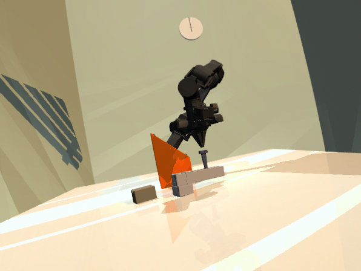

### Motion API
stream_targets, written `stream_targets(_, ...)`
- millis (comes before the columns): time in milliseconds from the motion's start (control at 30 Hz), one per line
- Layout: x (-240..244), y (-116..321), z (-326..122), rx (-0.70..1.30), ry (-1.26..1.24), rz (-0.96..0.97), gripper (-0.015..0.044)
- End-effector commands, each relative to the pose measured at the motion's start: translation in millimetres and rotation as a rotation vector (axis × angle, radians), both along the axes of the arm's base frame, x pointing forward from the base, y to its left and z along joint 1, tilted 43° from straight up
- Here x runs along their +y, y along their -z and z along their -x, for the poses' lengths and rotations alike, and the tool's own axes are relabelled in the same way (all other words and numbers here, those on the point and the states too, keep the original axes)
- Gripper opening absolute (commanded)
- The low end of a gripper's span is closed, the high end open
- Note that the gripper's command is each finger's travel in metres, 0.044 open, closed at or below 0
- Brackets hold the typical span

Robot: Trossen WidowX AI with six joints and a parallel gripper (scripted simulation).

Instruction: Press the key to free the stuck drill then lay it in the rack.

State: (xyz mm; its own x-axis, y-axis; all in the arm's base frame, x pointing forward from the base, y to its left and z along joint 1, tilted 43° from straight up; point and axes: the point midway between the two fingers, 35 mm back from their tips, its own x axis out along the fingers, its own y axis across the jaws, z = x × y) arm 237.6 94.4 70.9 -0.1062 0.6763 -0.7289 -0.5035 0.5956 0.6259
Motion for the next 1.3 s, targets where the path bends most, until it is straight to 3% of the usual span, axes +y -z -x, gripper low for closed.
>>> stream_targets(0, -0.3, -0.7, 1.2, 0.028, 0.010, 0.016, 0.0000)
stream_targets(1267, 7.1, 9.5, 3.7, 0.028, 0.010, 0.016, 0.0000)
